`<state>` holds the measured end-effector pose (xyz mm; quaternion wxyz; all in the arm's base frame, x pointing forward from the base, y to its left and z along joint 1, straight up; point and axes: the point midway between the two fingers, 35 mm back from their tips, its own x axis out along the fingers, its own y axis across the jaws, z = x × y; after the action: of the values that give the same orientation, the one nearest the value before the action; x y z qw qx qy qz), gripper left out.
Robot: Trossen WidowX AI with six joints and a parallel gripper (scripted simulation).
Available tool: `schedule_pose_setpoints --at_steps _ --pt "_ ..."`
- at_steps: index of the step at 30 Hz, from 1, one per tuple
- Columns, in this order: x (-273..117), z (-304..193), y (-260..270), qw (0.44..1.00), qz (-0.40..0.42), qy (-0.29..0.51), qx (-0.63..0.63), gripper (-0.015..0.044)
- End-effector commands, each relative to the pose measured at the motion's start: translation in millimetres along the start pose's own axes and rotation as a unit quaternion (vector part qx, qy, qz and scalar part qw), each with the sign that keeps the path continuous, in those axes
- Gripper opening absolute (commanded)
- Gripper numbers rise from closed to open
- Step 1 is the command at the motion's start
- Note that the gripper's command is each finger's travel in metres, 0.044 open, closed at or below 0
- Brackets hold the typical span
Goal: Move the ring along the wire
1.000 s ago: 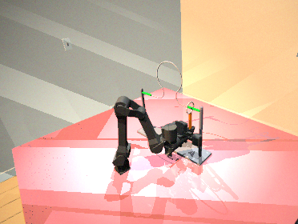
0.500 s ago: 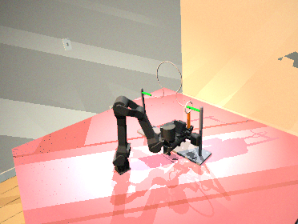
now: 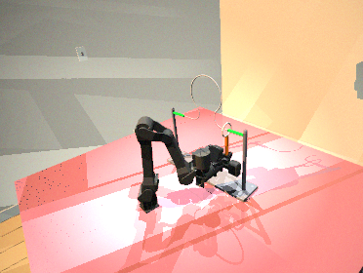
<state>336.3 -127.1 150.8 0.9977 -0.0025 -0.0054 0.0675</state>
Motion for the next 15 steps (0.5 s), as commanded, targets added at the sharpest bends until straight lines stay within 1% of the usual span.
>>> schedule_pose_setpoints --at_steps 1,15 --pt "0 1 5 1.0 -0.001 -0.001 0.004 -0.015" --pt "0 1 30 0.999 -0.001 -0.001 0.051 -0.015"
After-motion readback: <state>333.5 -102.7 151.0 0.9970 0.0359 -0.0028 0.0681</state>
